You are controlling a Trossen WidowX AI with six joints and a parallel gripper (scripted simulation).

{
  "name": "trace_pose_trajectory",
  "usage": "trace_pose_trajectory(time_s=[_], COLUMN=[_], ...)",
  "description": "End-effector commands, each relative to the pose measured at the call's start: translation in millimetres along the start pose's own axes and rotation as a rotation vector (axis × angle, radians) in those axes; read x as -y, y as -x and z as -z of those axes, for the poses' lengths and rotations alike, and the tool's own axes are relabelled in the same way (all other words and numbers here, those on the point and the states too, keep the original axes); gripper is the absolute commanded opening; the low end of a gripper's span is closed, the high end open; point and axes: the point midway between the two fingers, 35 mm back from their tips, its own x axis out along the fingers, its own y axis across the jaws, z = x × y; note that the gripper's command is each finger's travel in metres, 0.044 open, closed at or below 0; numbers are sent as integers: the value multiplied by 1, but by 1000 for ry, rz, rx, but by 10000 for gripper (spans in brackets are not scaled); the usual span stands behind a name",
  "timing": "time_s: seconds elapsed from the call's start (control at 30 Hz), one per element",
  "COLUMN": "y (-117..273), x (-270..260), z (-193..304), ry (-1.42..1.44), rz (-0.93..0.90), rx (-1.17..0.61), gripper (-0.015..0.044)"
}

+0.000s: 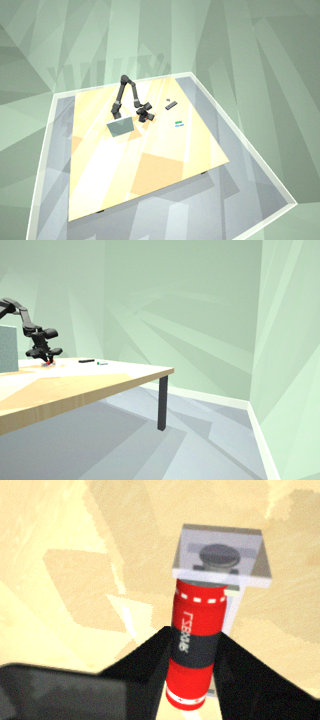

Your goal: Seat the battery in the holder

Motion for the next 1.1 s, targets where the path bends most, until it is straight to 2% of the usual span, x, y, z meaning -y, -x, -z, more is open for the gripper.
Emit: trace_pose_trajectory(time_s=[0.0,1.07], y=[-2,-11], x=[-6,-2], z=[-4,1], ry=[12,33], rz=[-29,-23], rx=[44,249], gripper=[74,74])
